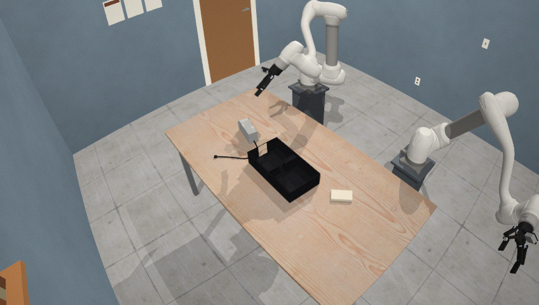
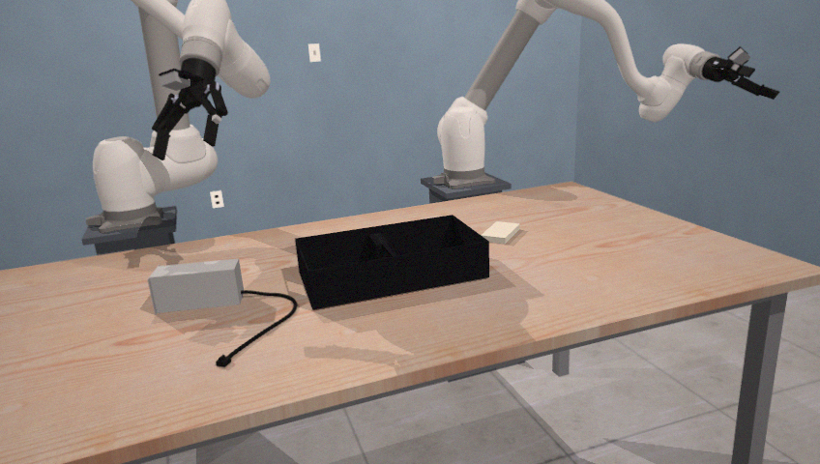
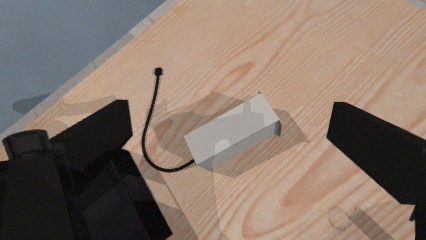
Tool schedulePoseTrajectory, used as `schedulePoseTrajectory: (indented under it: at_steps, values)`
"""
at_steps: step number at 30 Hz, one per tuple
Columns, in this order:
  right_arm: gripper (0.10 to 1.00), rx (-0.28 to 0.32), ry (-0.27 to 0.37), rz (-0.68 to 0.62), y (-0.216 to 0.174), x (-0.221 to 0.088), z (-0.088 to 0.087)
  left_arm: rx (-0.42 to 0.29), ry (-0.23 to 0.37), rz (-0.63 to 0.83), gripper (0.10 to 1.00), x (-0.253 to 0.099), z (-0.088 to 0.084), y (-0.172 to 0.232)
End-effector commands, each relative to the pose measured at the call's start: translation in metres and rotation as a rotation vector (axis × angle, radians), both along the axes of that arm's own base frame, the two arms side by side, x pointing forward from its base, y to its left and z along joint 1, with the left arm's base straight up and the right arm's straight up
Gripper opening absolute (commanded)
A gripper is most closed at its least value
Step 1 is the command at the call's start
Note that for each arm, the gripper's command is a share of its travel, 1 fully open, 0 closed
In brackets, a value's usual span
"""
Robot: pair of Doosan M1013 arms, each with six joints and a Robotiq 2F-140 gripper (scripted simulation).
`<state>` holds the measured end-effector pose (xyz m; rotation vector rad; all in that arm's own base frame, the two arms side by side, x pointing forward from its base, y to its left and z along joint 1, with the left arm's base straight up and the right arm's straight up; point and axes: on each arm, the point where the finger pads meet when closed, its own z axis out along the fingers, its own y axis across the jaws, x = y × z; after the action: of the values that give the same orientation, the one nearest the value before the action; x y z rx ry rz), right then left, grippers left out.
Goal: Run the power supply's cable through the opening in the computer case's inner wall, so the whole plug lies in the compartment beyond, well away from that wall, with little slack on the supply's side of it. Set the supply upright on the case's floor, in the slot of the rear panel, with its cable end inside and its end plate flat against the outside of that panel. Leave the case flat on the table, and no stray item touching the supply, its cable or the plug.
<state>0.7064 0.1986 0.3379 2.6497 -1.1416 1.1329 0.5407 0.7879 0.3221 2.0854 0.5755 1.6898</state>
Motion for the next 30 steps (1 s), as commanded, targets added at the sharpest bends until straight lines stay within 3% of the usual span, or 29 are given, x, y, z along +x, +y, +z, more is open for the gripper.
schedulePoseTrajectory:
  at_steps: [1,14,30]
  values:
    - [1.000,0.001,-0.001,0.000,0.000,0.000,0.001,0.001,-0.001,0.018,1.000,-0.014,0.001,0.010]
    - [1.000,0.001,-0.001,0.000,0.000,0.000,0.001,0.001,0.000,0.117,1.000,-0.096,0.001,0.058]
    - [1.000,0.001,-0.001,0.000,0.000,0.000,0.001,0.001,0.000,0.199,1.000,-0.167,0.001,0.092]
